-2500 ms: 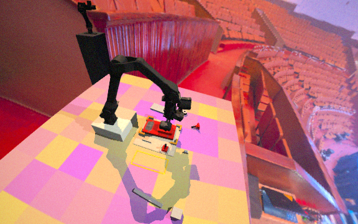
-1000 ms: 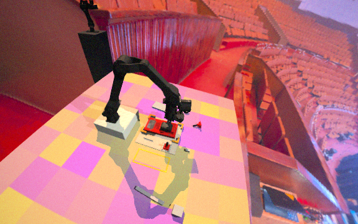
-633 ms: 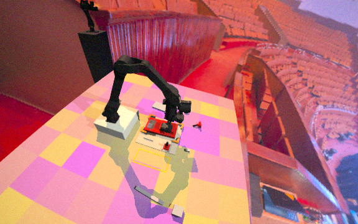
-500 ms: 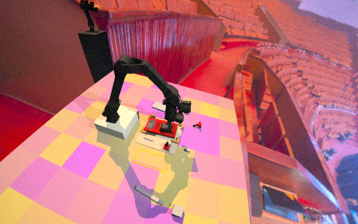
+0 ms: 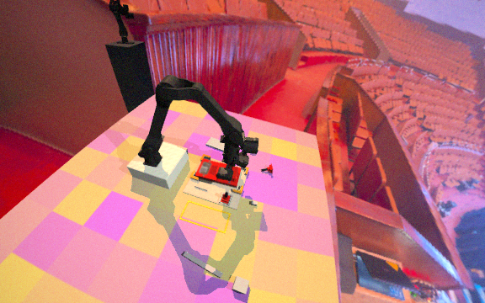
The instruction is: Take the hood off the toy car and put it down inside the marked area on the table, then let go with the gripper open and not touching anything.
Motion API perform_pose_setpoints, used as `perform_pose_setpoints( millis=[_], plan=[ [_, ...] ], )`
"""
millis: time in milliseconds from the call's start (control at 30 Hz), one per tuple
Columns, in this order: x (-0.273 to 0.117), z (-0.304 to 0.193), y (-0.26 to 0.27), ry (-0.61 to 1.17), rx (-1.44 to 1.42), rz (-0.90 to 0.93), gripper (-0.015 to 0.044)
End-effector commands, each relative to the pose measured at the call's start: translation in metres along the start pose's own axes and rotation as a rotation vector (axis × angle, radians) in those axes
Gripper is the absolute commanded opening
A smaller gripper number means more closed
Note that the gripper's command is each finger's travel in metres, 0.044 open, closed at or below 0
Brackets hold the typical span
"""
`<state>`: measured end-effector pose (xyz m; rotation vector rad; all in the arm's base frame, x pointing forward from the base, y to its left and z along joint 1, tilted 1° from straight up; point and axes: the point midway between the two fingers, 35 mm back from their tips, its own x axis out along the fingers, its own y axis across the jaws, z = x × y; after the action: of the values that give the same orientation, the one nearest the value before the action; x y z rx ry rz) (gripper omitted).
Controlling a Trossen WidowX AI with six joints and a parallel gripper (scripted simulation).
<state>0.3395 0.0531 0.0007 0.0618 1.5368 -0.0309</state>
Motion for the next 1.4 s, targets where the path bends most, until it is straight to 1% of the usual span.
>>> perform_pose_setpoints(
  millis=[0, 267, 600, 633, 1367],
  plan=[
    [0.000, 0.000, 0.000, 0.000, 0.000, 0.000, 0.0328],
    [0.000, 0.000, 0.000, 0.000, 0.000, 0.000, 0.0275],
    [-0.005, 0.000, 0.000, 0.000, 0.000, 0.000, 0.0012],
    [-0.006, 0.000, 0.000, 0.000, 0.000, 0.000, 0.0000],
    [-0.020, 0.001, 0.000, 0.000, 0.000, 0.001, 0.0000]
  ],
)
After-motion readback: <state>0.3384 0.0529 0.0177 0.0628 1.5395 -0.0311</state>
